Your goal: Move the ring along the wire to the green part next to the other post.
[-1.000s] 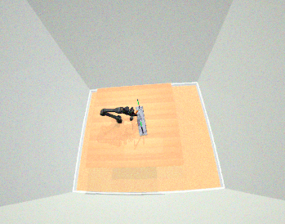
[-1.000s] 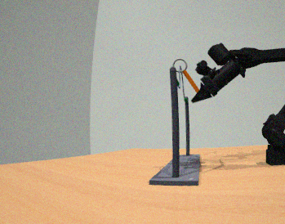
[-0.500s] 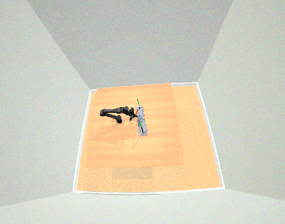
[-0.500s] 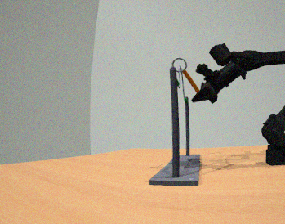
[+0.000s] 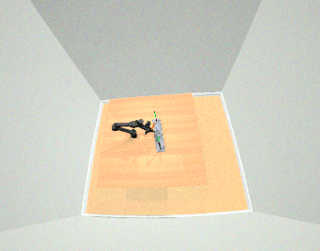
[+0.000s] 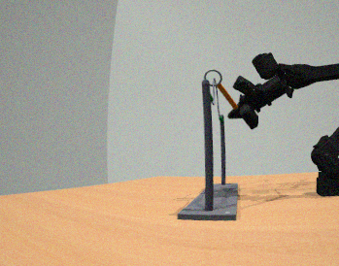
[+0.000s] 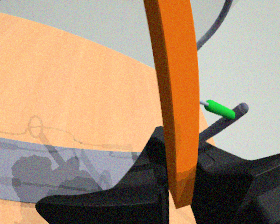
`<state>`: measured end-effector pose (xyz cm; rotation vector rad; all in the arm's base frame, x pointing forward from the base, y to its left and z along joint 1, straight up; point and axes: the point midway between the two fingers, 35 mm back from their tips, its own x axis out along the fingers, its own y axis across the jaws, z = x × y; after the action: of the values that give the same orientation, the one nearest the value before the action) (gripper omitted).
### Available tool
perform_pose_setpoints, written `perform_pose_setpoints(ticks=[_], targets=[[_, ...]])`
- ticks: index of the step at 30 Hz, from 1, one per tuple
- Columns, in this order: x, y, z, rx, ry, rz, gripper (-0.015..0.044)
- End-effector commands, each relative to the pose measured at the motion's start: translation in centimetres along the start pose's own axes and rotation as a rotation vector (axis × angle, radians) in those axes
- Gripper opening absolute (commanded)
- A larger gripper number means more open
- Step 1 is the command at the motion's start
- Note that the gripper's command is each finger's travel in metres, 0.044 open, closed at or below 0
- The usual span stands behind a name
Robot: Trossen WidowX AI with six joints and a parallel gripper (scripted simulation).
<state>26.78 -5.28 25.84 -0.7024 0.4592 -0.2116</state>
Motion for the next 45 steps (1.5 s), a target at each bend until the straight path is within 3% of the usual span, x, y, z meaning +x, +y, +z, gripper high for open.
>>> perform_pose_setpoints(ticks=[1,45], targets=[[0.1,-0.3,-0.2,-0.074,-0.003,-0.044,-0.015],[-0.2,-3.7,0.8,-0.605,-0.077,-0.393,-0.015]])
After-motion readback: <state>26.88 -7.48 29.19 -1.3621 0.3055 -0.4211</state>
